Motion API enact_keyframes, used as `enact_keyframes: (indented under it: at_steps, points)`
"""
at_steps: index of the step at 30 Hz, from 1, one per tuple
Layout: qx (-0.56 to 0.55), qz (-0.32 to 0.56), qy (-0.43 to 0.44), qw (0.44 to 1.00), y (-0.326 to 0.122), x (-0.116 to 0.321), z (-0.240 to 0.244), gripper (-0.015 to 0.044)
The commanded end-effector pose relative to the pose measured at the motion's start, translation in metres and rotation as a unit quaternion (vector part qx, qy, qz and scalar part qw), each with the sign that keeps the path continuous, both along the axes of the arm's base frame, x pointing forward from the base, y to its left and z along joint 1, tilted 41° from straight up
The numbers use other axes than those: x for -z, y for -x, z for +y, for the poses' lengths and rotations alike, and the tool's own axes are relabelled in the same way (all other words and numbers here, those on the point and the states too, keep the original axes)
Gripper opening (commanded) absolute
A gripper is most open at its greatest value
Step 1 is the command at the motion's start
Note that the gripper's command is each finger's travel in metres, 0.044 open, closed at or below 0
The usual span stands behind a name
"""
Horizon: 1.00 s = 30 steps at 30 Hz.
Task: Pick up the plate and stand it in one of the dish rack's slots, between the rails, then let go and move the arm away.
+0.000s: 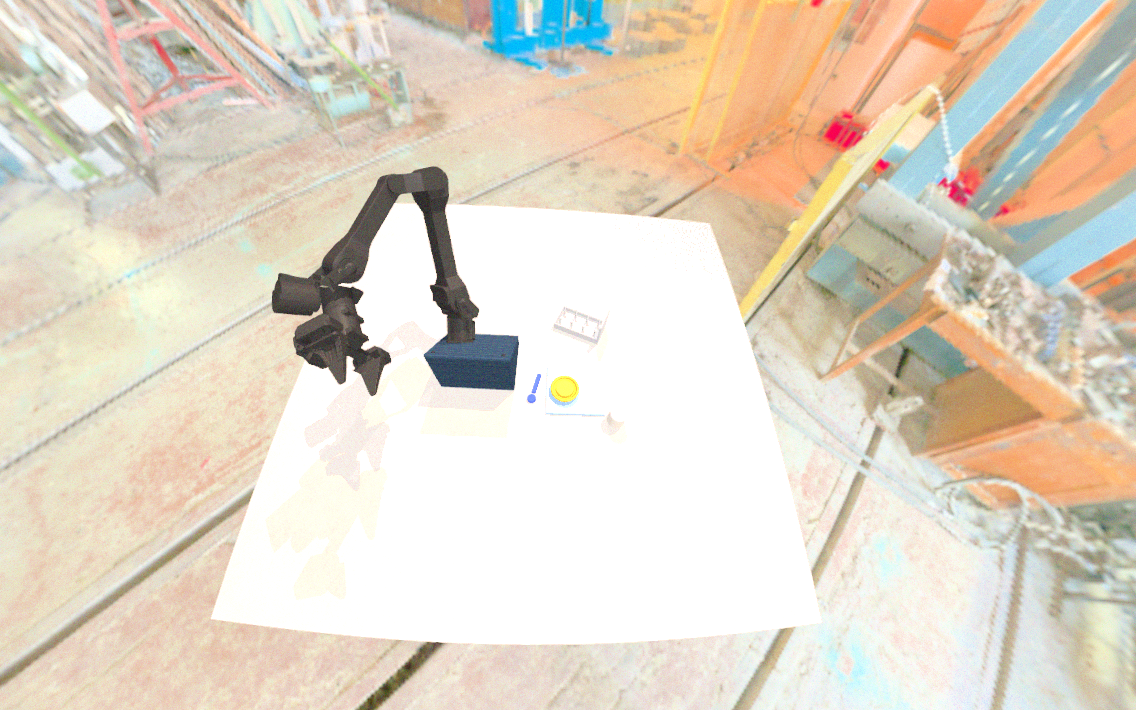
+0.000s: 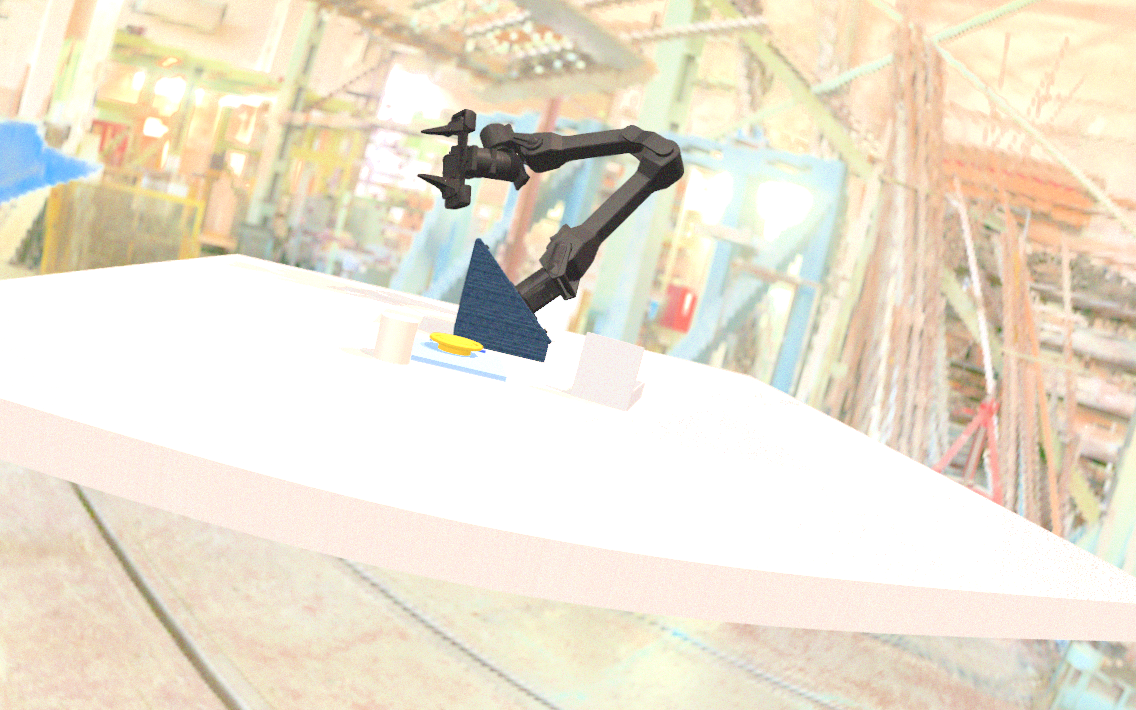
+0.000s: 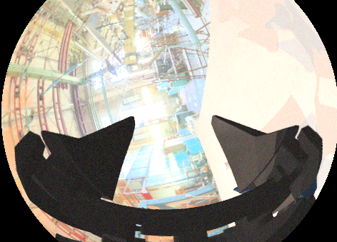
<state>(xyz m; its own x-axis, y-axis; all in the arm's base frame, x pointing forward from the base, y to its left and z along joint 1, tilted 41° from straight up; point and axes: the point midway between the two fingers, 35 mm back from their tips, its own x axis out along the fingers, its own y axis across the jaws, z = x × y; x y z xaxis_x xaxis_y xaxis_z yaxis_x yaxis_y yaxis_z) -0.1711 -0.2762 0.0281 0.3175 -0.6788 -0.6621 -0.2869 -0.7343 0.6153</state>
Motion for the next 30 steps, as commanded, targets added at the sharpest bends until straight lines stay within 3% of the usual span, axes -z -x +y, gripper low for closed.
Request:
enact_keyframes:
  at_steps: [1,18,30]
  points:
    - [-0.06,0.018,-0.007,0.998,-0.017,0.004,-0.011,0.04]
    - [-0.289,0.086,-0.003,0.953,-0.091,0.008,-0.042,0.04]
    - [-0.447,0.124,0.016,0.886,-0.145,0.008,-0.052,0.04]
